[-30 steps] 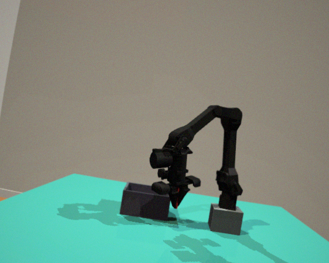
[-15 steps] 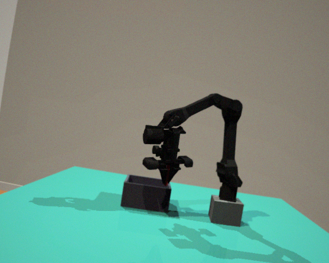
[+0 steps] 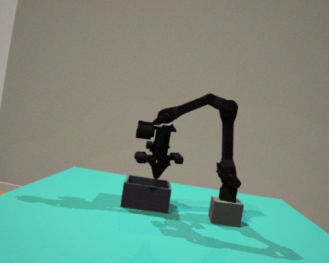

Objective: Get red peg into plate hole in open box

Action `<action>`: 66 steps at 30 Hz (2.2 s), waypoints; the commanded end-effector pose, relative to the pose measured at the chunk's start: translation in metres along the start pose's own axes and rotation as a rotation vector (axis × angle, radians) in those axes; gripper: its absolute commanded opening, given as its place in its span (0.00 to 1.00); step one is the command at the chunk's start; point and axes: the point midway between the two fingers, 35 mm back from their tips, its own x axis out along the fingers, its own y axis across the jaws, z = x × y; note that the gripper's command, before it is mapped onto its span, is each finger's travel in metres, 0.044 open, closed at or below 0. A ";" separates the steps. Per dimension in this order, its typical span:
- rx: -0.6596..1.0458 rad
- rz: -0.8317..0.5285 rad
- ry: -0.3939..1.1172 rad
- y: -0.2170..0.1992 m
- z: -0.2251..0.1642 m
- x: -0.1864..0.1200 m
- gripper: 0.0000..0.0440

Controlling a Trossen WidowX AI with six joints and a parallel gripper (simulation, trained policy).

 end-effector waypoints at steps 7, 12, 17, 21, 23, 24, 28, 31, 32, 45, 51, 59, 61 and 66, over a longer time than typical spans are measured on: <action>-0.003 0.000 -0.002 0.007 0.041 0.025 0.00; -0.026 0.006 0.019 0.008 0.056 0.039 0.00; -0.060 0.016 0.043 0.009 0.065 0.054 0.00; -0.094 0.019 0.071 0.008 0.066 0.067 0.00; -0.111 0.016 0.088 0.007 0.065 0.073 0.04; -0.119 0.015 0.097 0.006 0.064 0.076 0.07; -0.138 0.010 0.130 0.006 0.062 0.088 0.28; -0.157 0.015 0.137 0.007 0.068 0.091 0.33; -0.166 0.020 0.136 0.008 0.071 0.091 0.34; -0.148 0.088 0.197 0.042 0.103 0.077 1.00; -0.148 0.166 0.206 0.067 0.115 0.066 1.00; -0.153 0.241 0.199 0.090 0.124 0.056 1.00; -0.153 0.241 0.199 0.090 0.124 0.056 1.00; -0.154 0.241 0.199 0.090 0.125 0.056 1.00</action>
